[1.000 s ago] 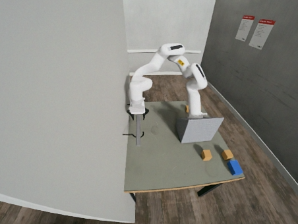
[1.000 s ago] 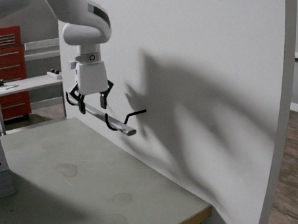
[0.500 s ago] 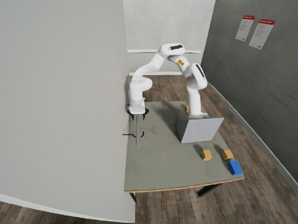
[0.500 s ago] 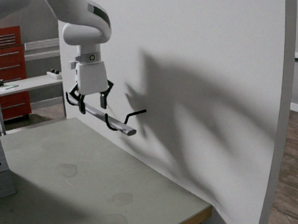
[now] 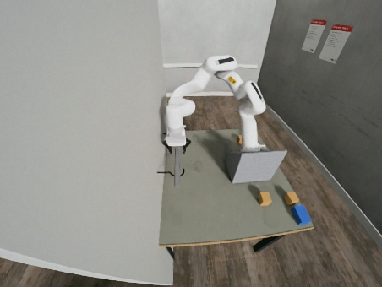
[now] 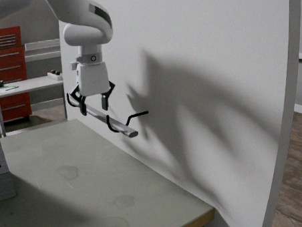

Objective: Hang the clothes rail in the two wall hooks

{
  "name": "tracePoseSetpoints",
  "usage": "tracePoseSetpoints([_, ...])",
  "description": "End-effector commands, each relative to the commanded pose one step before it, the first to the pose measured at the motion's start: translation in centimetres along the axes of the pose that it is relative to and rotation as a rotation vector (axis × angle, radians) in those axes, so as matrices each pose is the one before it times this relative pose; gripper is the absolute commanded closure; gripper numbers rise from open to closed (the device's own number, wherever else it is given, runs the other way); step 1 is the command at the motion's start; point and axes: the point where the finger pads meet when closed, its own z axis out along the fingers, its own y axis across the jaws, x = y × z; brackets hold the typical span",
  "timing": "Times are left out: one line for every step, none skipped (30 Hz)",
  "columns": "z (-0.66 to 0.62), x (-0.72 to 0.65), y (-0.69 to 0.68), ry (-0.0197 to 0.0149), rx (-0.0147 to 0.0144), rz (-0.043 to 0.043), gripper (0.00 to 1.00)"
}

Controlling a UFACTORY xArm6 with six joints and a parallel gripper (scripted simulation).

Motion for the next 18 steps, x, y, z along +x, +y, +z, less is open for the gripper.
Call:
tracePoseSetpoints([-0.154,0.014,0.123,0.00159,-0.00352,0.00111,0.18])
tracePoseSetpoints([0.000,0.000,0.000,0.00000,0.00000,0.00000,0.18])
tracePoseSetpoints([0.000,0.000,0.000,0.00000,0.00000,0.00000,0.18])
tracePoseSetpoints([0.000,0.000,0.000,0.00000,0.00000,0.00000,0.18])
tracePoseSetpoints([0.000,0.000,0.000,0.00000,0.00000,0.00000,0.18])
tracePoseSetpoints([-0.056,-0.001,-0.003,-0.00004,0.00010,-0.00001,0.18])
tracePoseSetpoints([-0.065,0.000,0.000,0.00001,-0.00001,0.00000,0.18])
tracePoseSetpoints([-0.065,0.000,0.000,0.00001,0.00000,0.00000,0.18])
tracePoseSetpoints([-0.065,0.000,0.000,0.00001,0.00000,0.00000,0.18])
tracePoseSetpoints([0.000,0.000,0.000,0.00000,0.00000,0.00000,0.18])
tracePoseSetpoints([0.000,0.000,0.000,0.00000,0.00000,0.00000,0.18])
tracePoseSetpoints([-0.068,0.000,0.001,0.00000,0.00000,0.00000,0.18])
tracePoseSetpoints([-0.066,0.000,0.000,0.00001,0.00000,0.00000,0.18])
tracePoseSetpoints([-0.066,0.000,0.000,0.00001,0.00000,0.00000,0.18])
tracePoseSetpoints([-0.066,0.000,0.000,0.00001,0.00000,0.00000,0.18])
tracePoseSetpoints([-0.066,0.000,0.000,0.00001,0.00000,0.00000,0.18])
tracePoseSetpoints([-0.066,0.000,0.000,0.00001,0.00000,0.00000,0.18])
tracePoseSetpoints([-0.066,0.000,0.000,0.00001,0.00000,0.00000,0.18])
